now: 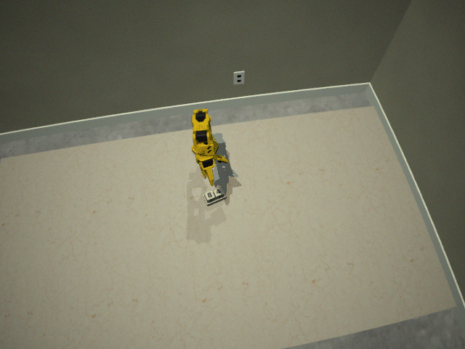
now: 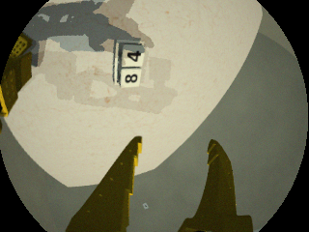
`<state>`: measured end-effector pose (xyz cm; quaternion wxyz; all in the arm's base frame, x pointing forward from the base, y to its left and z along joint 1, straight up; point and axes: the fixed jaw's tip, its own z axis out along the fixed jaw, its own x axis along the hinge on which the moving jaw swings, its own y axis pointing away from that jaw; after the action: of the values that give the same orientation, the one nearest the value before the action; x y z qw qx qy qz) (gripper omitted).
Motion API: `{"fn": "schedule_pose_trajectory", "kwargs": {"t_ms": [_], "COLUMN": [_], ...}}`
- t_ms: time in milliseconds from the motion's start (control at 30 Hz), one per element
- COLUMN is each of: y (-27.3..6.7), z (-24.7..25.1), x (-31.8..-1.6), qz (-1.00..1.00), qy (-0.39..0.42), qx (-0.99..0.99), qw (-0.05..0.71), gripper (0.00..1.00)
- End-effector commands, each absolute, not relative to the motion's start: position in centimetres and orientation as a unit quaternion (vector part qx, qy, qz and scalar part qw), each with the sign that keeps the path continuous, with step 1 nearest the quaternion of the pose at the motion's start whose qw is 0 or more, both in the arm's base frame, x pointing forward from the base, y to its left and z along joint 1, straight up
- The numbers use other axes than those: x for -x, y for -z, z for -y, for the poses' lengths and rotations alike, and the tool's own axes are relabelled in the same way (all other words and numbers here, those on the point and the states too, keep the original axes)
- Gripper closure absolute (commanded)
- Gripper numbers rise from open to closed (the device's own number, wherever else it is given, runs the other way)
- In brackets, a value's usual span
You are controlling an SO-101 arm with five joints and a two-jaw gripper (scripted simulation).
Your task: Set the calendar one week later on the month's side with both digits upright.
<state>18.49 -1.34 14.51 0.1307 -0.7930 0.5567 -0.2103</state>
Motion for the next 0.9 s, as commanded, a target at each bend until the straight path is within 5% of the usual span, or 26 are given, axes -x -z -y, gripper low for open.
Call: {"fn": "schedule_pose_trajectory", "kwargs": {"t_ms": [0,500,867], "y": [-15.2,-14.9,-11.2], "z": [1.5,1.5,1.5], "x": [-18.7,-18.8,-19.1], "qz": [-0.574,-0.582,-0.596], "qy": [0.218,0.208,0.113], "qx": [0.776,0.774,0.792], "qw": [0.141,0.137,0.075], "gripper": [0.65,0.65,0.65]}}
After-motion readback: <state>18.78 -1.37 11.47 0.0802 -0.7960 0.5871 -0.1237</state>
